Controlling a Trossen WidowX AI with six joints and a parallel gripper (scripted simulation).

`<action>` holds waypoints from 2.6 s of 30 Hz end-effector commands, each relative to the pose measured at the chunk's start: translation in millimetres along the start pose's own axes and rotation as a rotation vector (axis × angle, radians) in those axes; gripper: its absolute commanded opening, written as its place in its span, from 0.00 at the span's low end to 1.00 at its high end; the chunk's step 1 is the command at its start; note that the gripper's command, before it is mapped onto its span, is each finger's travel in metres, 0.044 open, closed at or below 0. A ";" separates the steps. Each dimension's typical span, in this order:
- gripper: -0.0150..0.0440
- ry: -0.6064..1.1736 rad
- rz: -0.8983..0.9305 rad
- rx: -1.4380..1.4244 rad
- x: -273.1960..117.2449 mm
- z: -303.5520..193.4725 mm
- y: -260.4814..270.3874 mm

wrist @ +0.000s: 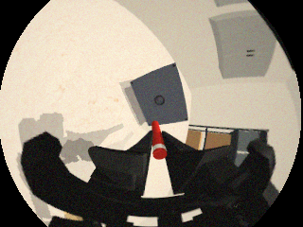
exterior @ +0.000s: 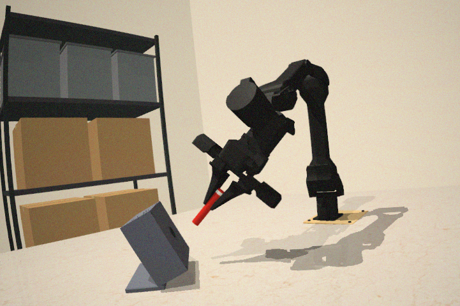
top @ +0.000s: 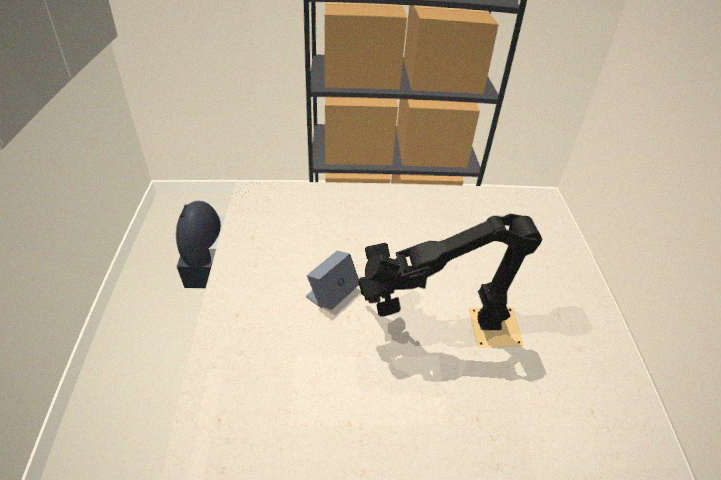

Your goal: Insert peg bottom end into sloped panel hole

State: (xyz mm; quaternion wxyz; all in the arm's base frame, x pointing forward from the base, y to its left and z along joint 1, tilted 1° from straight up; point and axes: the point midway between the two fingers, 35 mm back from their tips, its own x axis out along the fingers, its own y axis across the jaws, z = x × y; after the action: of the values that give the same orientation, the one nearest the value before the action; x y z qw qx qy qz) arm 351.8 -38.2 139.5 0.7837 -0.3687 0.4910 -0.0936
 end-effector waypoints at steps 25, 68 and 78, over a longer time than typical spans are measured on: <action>0.25 -0.102 -0.141 -0.078 -18.7 6.0 18.6; 0.25 -0.203 -0.268 -0.117 -16.0 16.2 27.3; 0.25 -0.216 -0.286 -0.120 -6.7 19.0 25.1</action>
State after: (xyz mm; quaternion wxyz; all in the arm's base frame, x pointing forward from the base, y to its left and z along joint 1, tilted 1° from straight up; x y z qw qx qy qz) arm 358.4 -5.5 138.4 0.7908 -0.4832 0.3497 -0.1375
